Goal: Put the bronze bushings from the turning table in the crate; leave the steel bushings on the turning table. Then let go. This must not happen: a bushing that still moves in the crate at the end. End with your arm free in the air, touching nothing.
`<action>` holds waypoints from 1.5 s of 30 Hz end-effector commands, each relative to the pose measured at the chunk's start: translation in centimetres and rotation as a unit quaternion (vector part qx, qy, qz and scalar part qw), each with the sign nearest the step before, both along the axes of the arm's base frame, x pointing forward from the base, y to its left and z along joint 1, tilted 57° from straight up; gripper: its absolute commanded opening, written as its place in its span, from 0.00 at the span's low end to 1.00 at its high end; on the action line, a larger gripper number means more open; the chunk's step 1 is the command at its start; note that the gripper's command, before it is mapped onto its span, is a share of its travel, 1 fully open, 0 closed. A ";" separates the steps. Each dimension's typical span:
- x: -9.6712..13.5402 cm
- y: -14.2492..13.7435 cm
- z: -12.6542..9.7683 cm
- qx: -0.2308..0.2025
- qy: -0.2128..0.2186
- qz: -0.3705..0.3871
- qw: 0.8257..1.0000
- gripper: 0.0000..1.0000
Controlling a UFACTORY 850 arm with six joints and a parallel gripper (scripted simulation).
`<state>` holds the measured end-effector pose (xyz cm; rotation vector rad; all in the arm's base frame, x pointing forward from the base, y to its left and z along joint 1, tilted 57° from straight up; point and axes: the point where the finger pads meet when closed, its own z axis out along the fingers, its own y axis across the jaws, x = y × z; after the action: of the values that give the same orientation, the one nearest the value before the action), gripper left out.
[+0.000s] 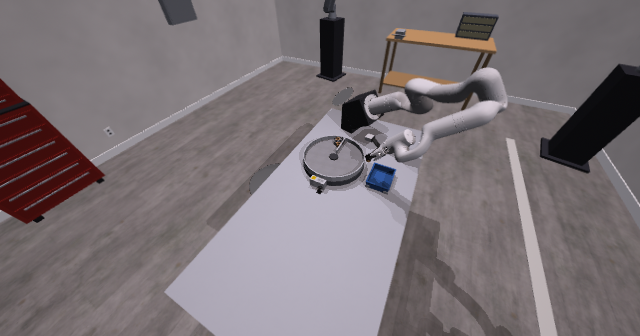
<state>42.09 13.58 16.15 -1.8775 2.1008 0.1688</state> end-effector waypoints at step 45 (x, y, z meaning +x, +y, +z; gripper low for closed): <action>1.0 5.8 9.1 -0.013 0.024 0.002 1.000 0.00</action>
<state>43.02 19.42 25.20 -1.9107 2.1422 0.1924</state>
